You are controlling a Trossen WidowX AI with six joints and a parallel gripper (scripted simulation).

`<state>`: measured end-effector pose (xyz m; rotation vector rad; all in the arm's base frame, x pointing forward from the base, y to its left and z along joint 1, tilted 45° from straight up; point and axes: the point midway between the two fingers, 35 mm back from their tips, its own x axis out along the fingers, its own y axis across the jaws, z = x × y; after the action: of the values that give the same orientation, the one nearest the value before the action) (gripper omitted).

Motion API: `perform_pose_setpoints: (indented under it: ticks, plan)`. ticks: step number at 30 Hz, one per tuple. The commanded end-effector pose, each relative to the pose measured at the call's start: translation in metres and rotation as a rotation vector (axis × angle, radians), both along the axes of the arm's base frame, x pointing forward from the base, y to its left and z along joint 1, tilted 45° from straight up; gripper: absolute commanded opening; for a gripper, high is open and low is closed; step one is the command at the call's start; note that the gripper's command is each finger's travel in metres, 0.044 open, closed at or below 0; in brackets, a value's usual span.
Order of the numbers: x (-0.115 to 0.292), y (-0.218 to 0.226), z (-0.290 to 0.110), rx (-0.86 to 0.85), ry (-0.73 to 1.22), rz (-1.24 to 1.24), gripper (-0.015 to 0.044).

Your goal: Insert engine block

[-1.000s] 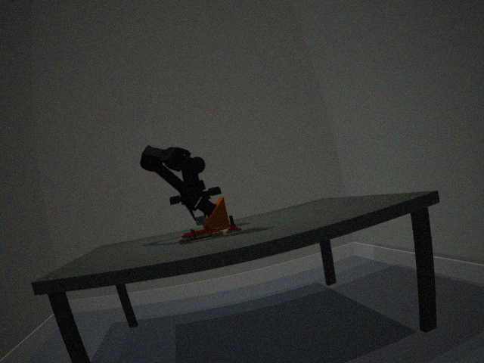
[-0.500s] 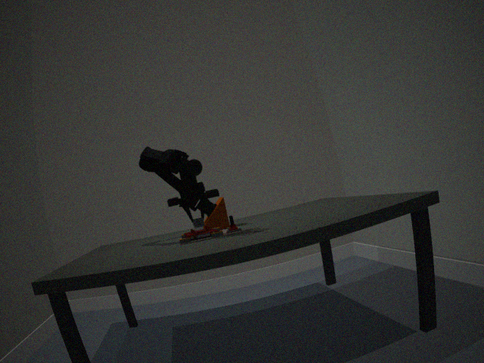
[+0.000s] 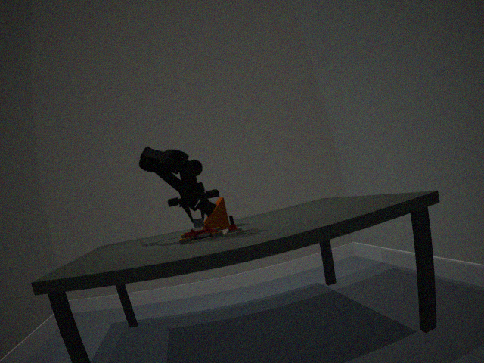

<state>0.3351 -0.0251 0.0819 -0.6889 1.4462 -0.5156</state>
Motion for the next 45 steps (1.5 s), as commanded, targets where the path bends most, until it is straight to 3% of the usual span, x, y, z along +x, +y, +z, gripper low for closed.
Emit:
perform_pose_setpoints:
  ticks: [1, 17, 26, 45]
  plan:
    - [0.0009, -0.0002, 0.0006, -0.002, -0.007, -0.003, 0.0160]
    - [0.0012, -0.0001, 0.0006, 0.002, -0.044, -0.041, 0.0160]
    - [0.0013, 0.0000, 0.0006, -0.011, 0.072, 0.078, 0.0160]
    - [0.0025, -0.0016, -0.0001, 0.002, -0.042, -0.039, 0.0160]
